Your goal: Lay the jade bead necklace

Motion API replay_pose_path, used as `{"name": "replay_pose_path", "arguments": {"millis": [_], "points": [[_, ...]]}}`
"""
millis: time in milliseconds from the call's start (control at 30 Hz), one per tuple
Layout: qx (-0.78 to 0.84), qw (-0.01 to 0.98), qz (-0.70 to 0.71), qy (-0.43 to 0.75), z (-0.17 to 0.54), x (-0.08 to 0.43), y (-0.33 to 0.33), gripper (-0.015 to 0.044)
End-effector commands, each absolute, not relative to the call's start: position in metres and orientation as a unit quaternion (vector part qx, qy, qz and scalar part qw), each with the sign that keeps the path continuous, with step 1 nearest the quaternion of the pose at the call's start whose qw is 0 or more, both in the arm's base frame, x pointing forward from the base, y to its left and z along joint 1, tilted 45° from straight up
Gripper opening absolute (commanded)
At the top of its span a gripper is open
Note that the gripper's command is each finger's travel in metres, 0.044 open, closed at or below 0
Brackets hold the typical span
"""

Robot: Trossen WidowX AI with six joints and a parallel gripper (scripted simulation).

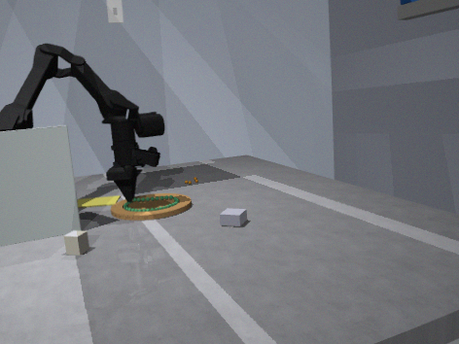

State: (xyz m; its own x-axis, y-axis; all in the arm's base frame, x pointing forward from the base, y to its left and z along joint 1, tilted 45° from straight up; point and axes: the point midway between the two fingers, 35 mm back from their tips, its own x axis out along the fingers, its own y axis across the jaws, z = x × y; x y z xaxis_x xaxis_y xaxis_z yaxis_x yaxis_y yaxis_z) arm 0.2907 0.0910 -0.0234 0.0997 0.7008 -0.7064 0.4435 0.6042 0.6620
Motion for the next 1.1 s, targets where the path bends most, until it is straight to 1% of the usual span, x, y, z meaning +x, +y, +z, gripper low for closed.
{"name": "replay_pose_path", "arguments": {"millis": [0, 233, 1000, 1067], "points": [[0.432, 0.603, 0.107, 0.662, -0.0232, 0.2909, 0.0907, 0.0263], [0.433, 0.601, 0.105, 0.664, -0.0226, 0.2897, 0.0901, 0.0440], [0.433, 0.601, 0.106, 0.664, -0.0203, 0.2894, 0.0878, 0.0440], [0.433, 0.600, 0.104, 0.664, -0.0178, 0.2906, 0.0844, 0.0387]]}}
